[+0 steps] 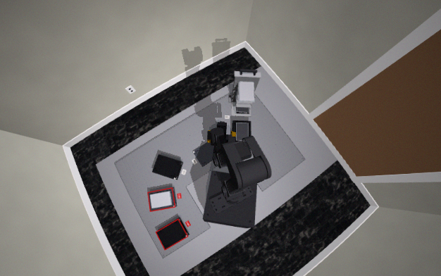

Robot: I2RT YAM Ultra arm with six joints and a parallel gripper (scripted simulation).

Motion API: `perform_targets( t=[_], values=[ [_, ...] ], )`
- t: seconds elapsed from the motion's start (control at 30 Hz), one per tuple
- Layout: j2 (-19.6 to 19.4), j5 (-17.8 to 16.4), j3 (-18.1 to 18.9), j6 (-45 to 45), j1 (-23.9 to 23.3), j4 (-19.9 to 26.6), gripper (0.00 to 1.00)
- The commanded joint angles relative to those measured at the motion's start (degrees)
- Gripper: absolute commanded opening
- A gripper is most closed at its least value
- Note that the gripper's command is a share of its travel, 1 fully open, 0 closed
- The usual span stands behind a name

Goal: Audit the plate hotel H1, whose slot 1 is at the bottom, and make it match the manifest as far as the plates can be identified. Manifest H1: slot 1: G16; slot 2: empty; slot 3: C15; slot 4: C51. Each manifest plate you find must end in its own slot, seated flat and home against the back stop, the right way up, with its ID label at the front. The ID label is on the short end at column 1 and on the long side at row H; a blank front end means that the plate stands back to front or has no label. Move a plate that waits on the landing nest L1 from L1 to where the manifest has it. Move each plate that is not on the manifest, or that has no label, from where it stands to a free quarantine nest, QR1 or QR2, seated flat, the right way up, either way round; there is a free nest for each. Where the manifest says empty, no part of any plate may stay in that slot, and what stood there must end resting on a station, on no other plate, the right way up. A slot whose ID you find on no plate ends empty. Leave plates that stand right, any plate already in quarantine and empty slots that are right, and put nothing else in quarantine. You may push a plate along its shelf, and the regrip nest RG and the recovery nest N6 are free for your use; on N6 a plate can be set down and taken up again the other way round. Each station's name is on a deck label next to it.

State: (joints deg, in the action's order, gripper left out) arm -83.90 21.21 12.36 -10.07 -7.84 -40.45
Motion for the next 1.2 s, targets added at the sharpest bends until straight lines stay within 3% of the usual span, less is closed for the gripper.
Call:
perform_targets(
  t=[0.0, 0.1, 0.6, 0.67, 1.17],
  values=[
    [0.82, -4.35, 0.33, 2.85, -2.65, -0.38, 1.0],
    [0.9, -5.22, 0.4, 3.38, -3.65, -0.37, 1.0],
    [0.96, -17.95, 2.47, 10.62, -18.24, 0.51, 1.0],
    [0.96, -17.95, 2.47, 10.62, -18.24, 0.51, 1.0],
    [-0.67, -29.91, 5.69, 17.21, -31.9, 2.4, 1.0]
  ],
)
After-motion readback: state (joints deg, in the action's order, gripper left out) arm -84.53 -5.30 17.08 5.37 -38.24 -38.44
